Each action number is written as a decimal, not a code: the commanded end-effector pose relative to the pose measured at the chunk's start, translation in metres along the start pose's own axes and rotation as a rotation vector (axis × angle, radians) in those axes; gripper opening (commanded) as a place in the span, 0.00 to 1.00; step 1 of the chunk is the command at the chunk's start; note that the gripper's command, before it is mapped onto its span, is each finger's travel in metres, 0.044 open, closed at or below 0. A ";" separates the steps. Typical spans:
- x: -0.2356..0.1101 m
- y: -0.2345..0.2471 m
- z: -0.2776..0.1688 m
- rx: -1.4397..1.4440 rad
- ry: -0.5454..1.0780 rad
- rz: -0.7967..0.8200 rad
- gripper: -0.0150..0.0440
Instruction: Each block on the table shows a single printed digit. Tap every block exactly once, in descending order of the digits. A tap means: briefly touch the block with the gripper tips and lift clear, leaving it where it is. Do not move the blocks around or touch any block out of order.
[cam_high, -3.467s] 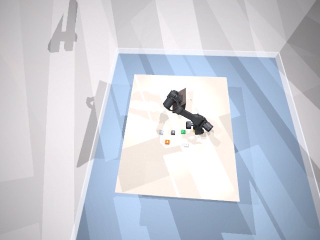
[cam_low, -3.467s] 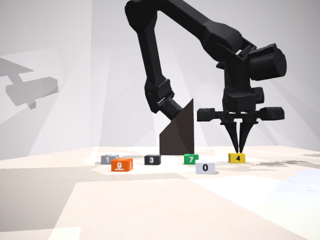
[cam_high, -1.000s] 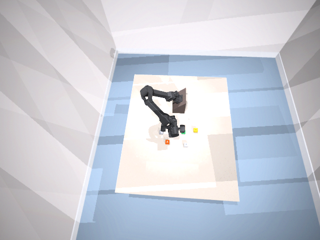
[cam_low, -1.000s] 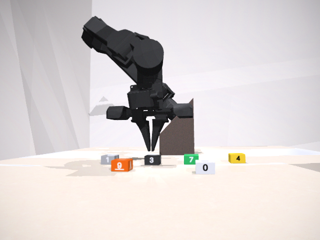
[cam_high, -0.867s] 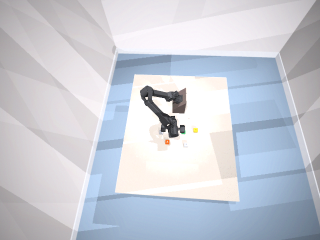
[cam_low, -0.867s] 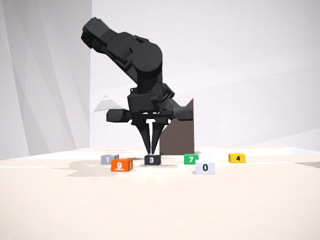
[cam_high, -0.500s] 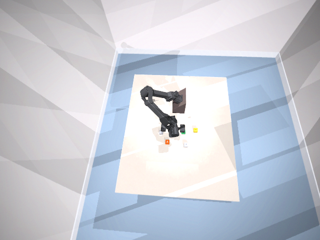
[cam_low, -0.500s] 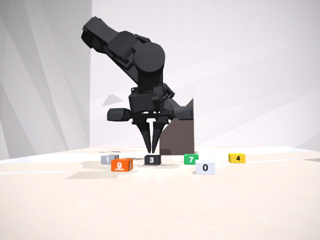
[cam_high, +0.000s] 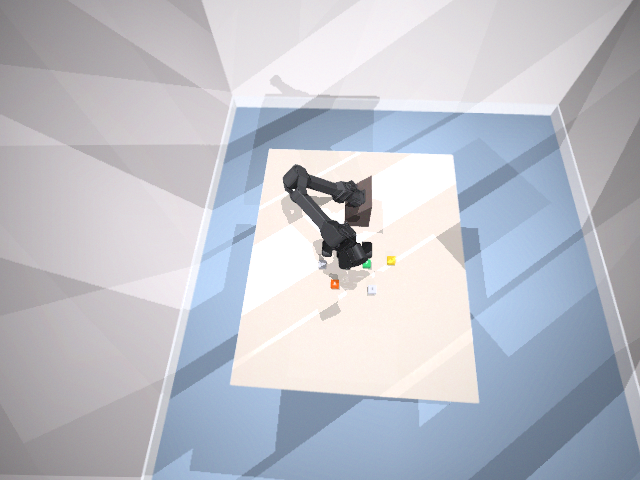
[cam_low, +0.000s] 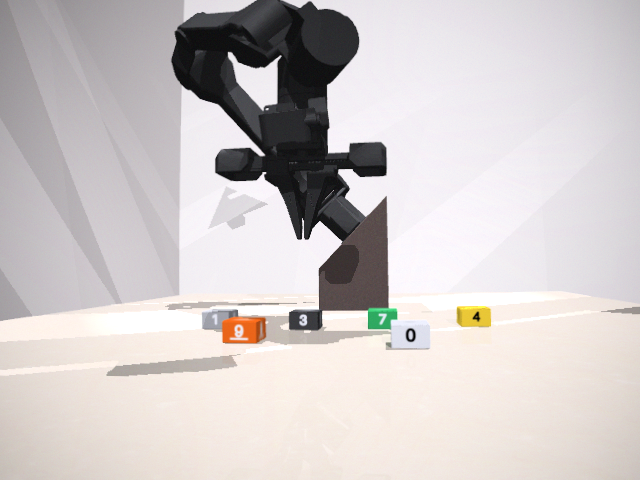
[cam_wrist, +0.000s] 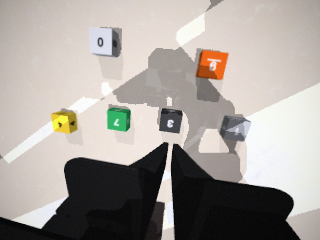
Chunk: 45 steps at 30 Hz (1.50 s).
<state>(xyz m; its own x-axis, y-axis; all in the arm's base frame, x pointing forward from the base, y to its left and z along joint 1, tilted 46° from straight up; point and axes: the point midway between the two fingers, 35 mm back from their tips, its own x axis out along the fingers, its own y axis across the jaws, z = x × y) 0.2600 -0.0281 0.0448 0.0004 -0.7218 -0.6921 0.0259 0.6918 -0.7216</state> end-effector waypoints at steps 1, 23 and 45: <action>-0.027 -0.002 -0.002 0.011 -0.006 0.006 0.29; -0.002 -0.093 -0.006 0.011 -0.007 0.008 0.29; 0.066 -0.095 -0.008 0.012 -0.007 0.000 0.29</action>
<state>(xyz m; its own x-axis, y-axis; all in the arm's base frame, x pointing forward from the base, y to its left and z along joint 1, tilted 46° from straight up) 0.2507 -0.1362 0.0735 0.0169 -0.7205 -0.6933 0.0441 0.6932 -0.7194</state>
